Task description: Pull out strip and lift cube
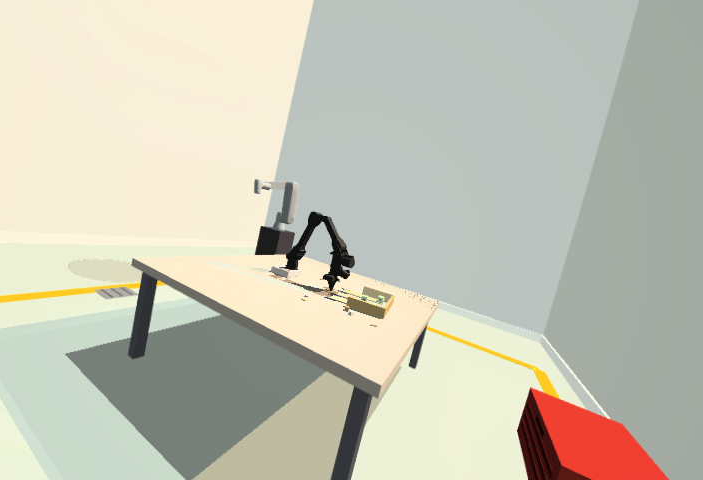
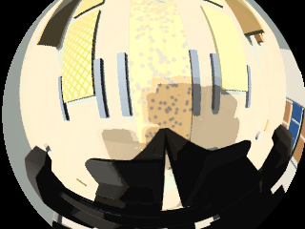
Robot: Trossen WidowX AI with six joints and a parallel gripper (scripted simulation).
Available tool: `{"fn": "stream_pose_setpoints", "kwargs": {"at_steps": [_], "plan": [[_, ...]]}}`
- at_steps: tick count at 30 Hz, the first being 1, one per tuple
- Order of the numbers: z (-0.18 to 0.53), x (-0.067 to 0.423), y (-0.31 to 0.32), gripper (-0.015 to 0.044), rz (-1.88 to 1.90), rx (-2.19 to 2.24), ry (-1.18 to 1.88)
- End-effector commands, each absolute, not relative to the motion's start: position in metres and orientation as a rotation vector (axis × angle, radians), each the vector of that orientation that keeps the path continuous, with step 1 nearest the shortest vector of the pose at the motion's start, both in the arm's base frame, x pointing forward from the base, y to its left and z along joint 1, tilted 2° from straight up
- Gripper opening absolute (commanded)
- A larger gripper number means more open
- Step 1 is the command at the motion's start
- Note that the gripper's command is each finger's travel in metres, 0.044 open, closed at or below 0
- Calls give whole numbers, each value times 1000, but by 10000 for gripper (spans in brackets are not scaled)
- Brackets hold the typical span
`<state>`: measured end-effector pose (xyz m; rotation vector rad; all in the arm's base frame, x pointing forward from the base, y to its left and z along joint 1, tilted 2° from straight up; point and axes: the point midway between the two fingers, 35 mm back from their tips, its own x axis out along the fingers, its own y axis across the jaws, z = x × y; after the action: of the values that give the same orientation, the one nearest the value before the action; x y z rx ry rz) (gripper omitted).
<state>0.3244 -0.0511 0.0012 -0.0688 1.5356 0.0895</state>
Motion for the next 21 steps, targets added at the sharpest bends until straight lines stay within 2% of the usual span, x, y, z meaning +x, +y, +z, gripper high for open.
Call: {"fn": "stream_pose_setpoints", "kwargs": {"at_steps": [1,21], "plan": [[-5,309,-52,0,93,-72,1567],[-5,281,-55,0,93,-72,1569]]}}
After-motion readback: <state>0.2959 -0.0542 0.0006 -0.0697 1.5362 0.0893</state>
